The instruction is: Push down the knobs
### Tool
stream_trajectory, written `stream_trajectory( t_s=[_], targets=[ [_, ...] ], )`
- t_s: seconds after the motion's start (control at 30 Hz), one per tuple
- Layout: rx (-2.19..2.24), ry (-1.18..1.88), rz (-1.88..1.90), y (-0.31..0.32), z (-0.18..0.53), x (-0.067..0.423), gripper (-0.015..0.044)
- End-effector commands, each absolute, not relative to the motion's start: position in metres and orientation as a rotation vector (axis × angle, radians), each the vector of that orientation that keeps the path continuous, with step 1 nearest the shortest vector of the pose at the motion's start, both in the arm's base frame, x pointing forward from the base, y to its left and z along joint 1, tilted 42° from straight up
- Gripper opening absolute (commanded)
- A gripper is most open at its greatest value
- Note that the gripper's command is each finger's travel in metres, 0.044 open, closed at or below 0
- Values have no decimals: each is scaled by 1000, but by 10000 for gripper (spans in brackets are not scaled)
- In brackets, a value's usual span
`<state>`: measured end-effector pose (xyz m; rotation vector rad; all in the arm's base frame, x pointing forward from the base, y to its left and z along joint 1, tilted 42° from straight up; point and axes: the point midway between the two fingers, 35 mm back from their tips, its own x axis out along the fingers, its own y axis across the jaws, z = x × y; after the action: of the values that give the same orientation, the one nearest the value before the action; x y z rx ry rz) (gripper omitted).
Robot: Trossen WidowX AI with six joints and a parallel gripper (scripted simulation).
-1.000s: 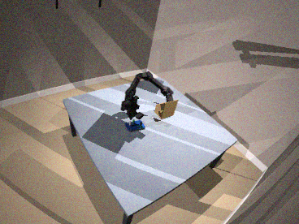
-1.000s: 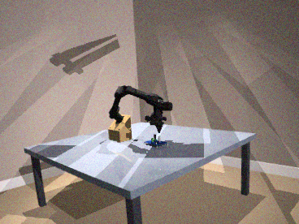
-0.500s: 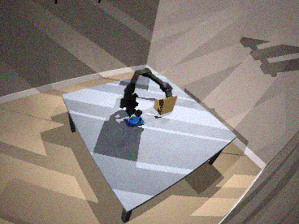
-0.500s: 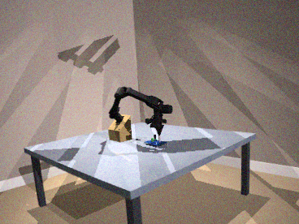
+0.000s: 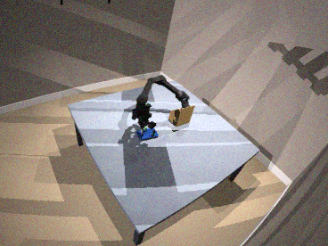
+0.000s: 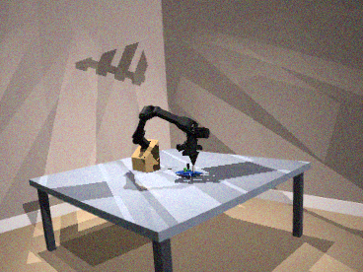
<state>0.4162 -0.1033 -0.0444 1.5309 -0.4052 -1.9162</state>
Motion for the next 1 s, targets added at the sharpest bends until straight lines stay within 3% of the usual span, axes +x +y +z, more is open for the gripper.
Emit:
stream_trajectory(
  t_s=[0.0, 0.97],
  targets=[
    [1524, -405, -1911, -105, -45, 416, 0],
    [1524, -405, -1911, -107, -47, 416, 0]
  ],
)
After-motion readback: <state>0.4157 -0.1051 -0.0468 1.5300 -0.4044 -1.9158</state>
